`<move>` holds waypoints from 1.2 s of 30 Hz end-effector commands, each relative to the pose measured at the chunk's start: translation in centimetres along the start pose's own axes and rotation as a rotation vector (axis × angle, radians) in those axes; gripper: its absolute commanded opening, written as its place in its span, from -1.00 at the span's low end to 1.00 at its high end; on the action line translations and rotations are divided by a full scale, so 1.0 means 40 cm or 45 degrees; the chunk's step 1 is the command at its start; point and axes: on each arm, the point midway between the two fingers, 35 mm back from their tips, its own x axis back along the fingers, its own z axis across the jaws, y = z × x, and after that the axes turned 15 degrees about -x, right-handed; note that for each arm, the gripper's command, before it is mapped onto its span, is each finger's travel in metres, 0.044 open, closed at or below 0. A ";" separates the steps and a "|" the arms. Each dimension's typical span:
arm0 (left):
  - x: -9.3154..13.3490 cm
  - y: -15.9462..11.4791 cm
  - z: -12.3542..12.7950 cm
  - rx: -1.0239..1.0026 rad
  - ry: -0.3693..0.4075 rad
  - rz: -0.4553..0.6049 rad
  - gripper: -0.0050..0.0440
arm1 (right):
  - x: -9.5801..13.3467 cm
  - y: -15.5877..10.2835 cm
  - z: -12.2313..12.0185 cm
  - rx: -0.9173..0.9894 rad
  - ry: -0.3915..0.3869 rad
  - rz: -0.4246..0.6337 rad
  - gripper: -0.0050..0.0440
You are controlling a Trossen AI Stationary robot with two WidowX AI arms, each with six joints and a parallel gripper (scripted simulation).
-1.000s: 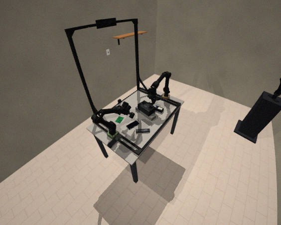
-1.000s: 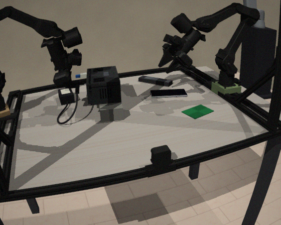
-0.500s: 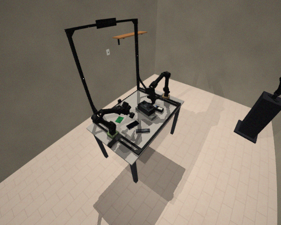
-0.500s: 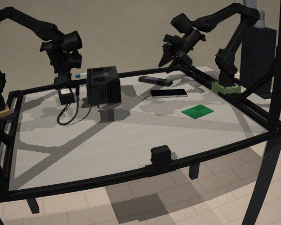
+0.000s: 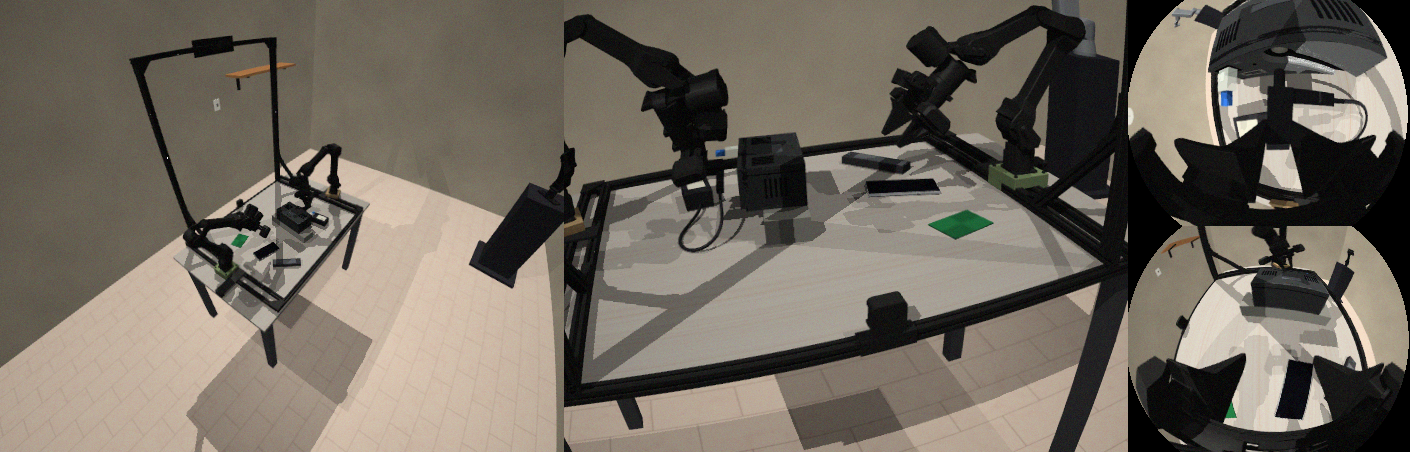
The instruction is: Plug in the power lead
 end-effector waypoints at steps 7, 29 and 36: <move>0.004 0.004 -0.004 -0.019 0.086 0.007 -0.80 | 0.000 -0.002 0.001 0.005 0.004 0.005 0.84; 0.014 0.008 -0.005 -0.034 0.154 0.007 -0.80 | 0.000 -0.002 0.001 0.005 0.004 0.005 0.84; 0.013 0.008 -0.004 -0.034 0.154 0.007 -0.80 | 0.000 -0.002 0.001 0.005 0.004 0.005 0.84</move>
